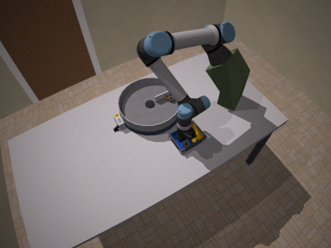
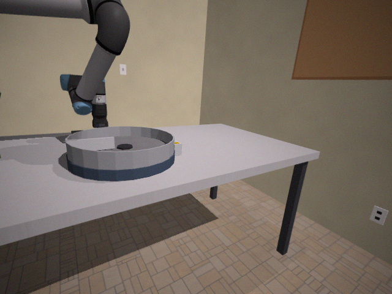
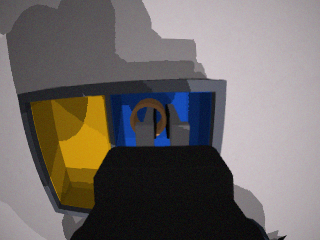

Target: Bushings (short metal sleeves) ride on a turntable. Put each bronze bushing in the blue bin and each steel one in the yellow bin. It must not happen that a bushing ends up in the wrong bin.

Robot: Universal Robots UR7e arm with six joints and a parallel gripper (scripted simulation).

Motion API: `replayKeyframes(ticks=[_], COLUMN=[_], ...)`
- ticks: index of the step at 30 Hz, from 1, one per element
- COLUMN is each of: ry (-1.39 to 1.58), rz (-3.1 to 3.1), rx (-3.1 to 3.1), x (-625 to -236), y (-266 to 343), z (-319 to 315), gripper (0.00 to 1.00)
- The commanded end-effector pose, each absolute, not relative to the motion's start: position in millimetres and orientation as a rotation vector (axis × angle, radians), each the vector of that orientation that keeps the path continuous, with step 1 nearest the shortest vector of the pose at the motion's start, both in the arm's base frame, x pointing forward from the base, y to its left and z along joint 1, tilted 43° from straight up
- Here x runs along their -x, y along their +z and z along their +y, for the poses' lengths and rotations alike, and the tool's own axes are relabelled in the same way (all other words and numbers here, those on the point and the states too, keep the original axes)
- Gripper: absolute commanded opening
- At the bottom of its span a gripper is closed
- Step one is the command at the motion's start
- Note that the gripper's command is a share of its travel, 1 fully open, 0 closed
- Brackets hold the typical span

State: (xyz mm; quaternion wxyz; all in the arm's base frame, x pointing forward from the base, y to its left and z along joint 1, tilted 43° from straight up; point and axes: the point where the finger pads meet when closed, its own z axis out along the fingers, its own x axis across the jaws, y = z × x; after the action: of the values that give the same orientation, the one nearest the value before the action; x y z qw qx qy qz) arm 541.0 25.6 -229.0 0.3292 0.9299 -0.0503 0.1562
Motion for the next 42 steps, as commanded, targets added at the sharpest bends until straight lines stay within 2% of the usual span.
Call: replayKeyframes(ticks=[1, 9, 10, 42], ry=[0.41, 0.41, 0.41, 0.41], rz=[-0.131, -0.131, -0.131, -0.131], rx=[-2.433, -2.433, -2.433, -2.433], x=[-541.3, -541.4, -541.4, -541.4], y=[-228.5, -228.6, -228.6, -228.6], z=[26.0, 25.9, 26.0, 26.0], gripper=[0.0, 0.0, 0.42, 0.42])
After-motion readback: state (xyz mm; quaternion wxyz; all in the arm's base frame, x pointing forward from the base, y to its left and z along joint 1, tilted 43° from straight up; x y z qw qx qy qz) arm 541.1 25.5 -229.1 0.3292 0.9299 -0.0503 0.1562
